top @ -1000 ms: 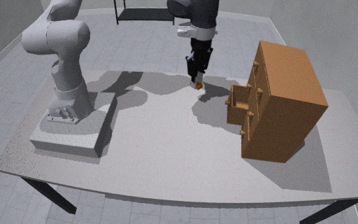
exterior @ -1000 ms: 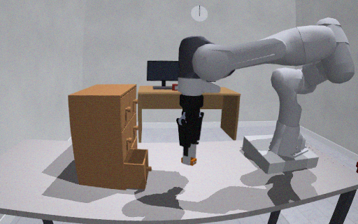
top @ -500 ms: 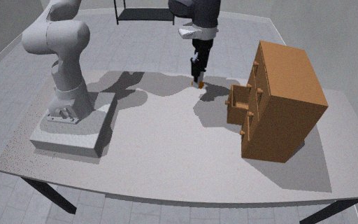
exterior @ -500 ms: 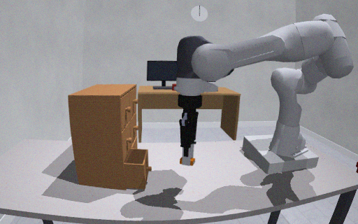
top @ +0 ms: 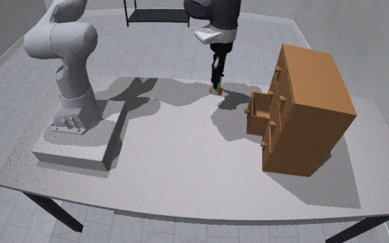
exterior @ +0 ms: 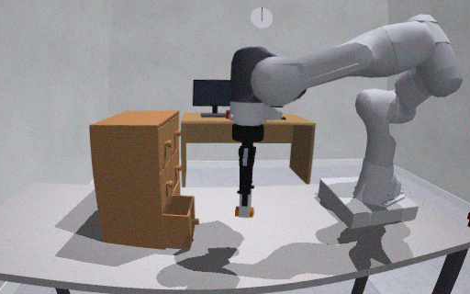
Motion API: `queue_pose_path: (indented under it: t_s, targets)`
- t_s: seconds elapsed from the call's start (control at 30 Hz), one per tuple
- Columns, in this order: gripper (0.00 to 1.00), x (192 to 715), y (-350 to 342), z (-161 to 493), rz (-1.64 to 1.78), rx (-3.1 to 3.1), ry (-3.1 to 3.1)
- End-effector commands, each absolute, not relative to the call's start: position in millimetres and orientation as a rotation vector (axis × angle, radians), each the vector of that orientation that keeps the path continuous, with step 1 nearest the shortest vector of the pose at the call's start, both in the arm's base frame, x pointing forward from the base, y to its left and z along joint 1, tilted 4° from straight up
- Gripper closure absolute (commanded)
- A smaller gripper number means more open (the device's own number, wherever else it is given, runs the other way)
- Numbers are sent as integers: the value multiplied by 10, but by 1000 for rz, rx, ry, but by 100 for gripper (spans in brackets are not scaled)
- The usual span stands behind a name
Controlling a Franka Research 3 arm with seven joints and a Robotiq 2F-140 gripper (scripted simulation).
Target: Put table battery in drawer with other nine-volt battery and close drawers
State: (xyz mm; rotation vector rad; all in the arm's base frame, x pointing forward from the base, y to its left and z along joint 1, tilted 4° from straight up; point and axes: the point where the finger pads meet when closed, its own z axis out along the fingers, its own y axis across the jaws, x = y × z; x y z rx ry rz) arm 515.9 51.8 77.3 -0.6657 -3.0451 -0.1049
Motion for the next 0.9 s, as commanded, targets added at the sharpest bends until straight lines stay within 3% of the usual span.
queue_pose_path:
  t_s: [0.0,0.87]
  targets:
    - [86,5186,499,777,-105,-458,-3095]
    - [86,5188,473,1113,-105,-444,-3098]
